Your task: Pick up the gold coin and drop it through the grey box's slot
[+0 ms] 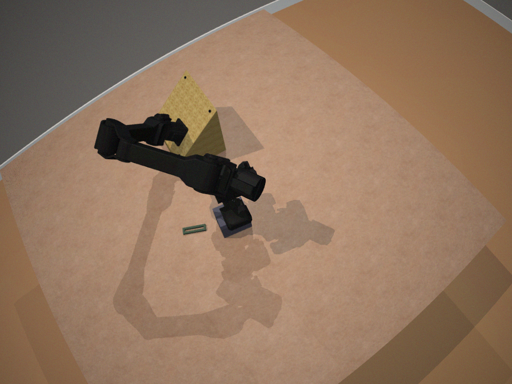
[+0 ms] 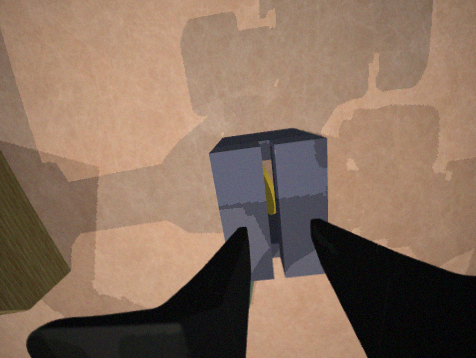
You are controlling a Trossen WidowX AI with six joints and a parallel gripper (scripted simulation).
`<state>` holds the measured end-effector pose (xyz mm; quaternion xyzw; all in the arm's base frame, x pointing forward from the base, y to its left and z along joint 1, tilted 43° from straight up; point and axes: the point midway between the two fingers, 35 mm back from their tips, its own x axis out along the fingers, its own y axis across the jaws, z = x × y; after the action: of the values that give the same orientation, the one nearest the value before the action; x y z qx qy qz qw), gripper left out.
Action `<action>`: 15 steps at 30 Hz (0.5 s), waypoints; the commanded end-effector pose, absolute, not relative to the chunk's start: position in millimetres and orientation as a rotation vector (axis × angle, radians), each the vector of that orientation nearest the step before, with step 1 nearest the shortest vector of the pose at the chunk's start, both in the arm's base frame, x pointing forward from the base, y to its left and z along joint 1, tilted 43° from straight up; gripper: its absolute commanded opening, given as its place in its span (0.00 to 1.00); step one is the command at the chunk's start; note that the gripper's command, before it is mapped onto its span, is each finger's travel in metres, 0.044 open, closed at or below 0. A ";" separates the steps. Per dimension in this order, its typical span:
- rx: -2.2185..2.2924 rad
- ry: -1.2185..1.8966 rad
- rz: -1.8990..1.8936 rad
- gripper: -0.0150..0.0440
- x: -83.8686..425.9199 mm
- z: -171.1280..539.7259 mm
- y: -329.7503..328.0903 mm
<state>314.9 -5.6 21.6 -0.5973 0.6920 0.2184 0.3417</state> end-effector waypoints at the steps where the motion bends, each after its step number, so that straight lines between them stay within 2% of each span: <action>1: -1.553 1.799 0.567 0.57 315.0 22.3 -5.0; 10: -1.554 1.801 0.570 0.97 315.8 41.8 13.1; 11: -1.557 1.803 0.570 1.00 315.4 50.8 21.2; 15: -1.561 1.808 0.570 1.00 313.3 67.5 35.3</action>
<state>313.3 24.1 55.2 -0.5996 0.6937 0.2190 0.3335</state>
